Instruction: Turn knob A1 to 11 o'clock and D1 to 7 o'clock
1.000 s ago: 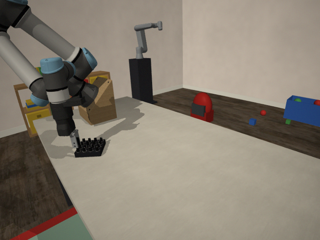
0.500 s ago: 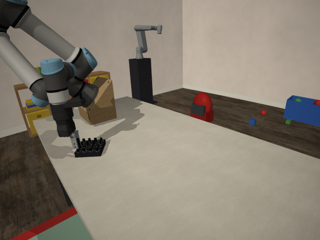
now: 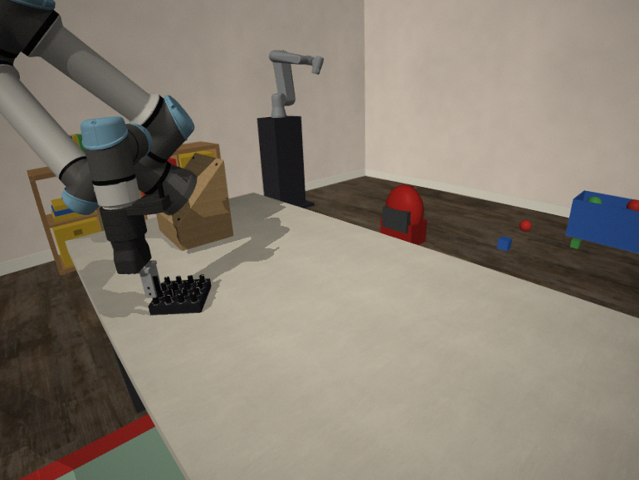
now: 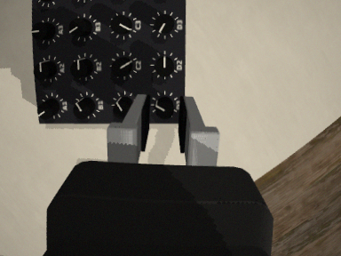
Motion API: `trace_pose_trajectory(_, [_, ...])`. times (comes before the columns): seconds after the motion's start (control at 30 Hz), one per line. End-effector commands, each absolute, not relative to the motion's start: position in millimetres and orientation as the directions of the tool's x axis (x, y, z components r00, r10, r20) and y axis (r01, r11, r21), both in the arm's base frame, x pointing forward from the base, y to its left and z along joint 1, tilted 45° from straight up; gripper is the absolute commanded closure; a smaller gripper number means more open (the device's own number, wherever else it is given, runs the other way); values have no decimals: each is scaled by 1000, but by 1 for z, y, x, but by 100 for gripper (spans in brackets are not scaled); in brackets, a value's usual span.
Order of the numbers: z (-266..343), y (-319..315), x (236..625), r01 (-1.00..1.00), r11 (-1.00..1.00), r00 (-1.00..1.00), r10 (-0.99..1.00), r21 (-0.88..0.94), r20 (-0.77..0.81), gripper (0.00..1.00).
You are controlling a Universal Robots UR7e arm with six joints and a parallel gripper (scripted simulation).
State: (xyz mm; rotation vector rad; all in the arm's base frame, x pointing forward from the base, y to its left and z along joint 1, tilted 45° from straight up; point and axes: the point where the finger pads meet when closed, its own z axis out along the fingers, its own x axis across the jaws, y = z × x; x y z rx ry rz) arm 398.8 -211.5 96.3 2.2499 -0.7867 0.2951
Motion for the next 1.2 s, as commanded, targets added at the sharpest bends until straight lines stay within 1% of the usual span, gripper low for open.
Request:
trace_pose_trajectory(0.0, [97,-211,399,-617,-552,787,-450,561,422,54])
trace_pose_trajectory(1.17, [89,-219,399,-617,-552,787,-450,561,422,54])
